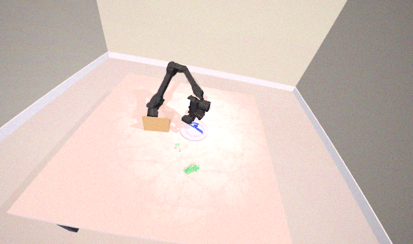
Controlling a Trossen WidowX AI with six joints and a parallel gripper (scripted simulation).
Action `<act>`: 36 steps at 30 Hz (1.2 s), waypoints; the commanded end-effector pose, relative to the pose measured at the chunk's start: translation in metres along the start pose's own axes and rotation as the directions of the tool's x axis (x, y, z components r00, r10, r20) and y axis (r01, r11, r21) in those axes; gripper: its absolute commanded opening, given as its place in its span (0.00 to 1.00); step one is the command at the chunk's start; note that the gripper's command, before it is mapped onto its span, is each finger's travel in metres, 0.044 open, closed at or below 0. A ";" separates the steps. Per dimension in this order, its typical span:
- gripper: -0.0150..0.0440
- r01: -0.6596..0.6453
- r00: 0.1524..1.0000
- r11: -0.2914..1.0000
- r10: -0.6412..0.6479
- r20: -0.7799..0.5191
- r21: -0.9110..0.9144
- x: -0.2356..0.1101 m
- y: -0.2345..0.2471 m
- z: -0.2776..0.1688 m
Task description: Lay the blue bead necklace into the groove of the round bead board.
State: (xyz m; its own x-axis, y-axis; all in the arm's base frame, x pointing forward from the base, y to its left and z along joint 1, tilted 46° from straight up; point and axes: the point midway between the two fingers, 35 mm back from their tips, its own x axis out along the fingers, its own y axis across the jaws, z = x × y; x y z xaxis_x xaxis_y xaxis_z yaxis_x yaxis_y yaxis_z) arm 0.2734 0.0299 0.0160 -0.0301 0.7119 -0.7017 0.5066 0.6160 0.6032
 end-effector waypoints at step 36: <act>0.25 0.002 1.000 1.000 -0.002 -0.004 -0.001 0.029 0.000 -0.001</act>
State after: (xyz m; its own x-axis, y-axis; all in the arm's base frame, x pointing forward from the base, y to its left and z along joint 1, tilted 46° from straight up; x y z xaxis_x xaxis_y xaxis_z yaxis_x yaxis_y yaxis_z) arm 0.2714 0.0512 -0.0043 -0.0355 0.7124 -0.7008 0.5058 0.6176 0.6022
